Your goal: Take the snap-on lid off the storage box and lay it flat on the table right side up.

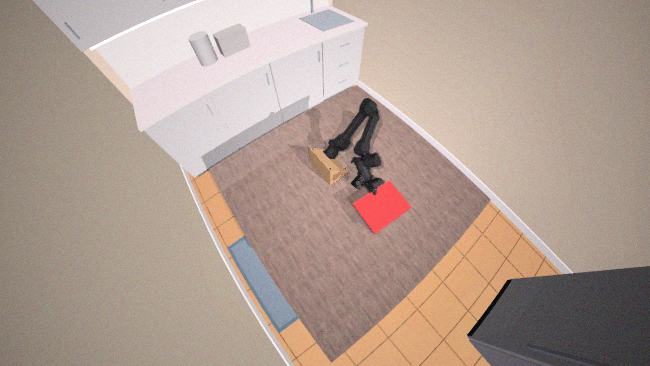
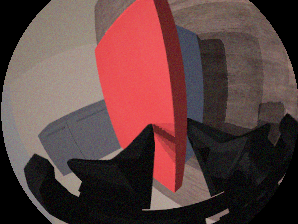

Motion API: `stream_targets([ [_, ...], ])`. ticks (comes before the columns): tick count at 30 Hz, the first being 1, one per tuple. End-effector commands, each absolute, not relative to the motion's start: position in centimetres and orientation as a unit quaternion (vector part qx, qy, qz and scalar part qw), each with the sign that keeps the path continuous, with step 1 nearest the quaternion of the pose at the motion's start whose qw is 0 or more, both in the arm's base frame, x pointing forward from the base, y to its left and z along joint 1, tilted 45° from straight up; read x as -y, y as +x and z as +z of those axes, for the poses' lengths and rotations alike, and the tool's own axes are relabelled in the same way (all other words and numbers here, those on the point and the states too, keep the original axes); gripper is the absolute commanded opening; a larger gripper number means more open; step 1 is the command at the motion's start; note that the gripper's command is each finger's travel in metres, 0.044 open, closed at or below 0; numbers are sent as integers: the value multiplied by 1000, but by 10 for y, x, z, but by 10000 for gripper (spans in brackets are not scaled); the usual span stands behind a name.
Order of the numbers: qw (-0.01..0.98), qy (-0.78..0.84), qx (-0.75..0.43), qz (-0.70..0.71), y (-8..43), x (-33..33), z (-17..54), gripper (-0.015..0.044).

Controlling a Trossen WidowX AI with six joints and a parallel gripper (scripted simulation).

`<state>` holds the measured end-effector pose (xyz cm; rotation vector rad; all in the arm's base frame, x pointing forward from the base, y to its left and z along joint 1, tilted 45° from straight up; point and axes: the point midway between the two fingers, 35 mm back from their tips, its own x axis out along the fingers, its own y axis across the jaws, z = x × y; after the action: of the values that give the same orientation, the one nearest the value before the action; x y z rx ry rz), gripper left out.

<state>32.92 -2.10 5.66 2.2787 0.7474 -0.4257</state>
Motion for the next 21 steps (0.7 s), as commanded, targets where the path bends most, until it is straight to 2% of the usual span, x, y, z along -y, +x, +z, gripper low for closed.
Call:
stream_targets([
  [1, 347, 879, -285, -163, 329, 24, 59, 0],
  [21, 347, 878, -285, -163, 328, 27, 62, 0],
])
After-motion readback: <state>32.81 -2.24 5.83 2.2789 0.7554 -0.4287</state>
